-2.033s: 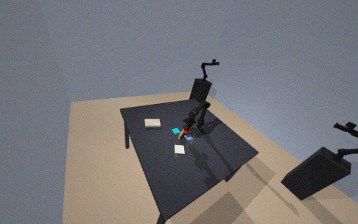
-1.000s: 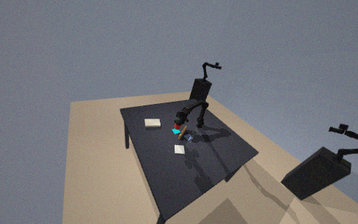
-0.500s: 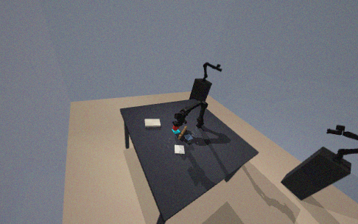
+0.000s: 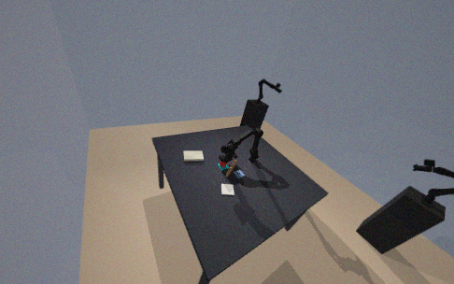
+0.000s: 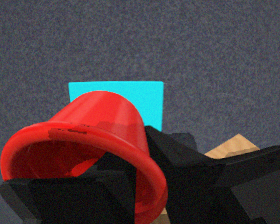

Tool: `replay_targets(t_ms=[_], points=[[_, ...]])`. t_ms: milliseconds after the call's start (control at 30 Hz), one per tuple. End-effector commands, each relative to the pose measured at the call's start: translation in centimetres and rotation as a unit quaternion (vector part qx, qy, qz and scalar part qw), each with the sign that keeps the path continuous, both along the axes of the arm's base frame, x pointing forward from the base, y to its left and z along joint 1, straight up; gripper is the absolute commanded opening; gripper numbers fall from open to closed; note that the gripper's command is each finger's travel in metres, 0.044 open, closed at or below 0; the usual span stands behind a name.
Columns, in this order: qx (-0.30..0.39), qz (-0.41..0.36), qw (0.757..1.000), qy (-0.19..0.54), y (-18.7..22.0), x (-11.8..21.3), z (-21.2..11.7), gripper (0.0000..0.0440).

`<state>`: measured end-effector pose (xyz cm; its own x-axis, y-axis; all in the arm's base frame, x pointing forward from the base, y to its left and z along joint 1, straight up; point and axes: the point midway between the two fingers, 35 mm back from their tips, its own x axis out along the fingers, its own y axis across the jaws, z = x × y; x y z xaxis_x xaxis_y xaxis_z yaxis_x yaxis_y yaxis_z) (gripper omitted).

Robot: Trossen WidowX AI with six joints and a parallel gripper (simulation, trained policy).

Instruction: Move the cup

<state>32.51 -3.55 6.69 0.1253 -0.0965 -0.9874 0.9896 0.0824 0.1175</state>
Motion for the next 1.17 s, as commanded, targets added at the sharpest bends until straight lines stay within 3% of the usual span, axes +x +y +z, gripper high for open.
replay_targets(t_ms=[0, 133, 933, 1133], points=[[0.003, -0.008, 1.000, 0.000, -0.3, -0.2, -0.4, 0.0067], [0.007, -0.014, 1.000, -0.022, -0.6, 0.3, 0.2, 0.0150], [0.032, -0.018, 0.995, -0.096, -0.9, -1.1, 5.6, 0.0258], [0.029, -0.020, 0.992, -0.124, -1.4, -1.1, 8.0, 0.0316]])
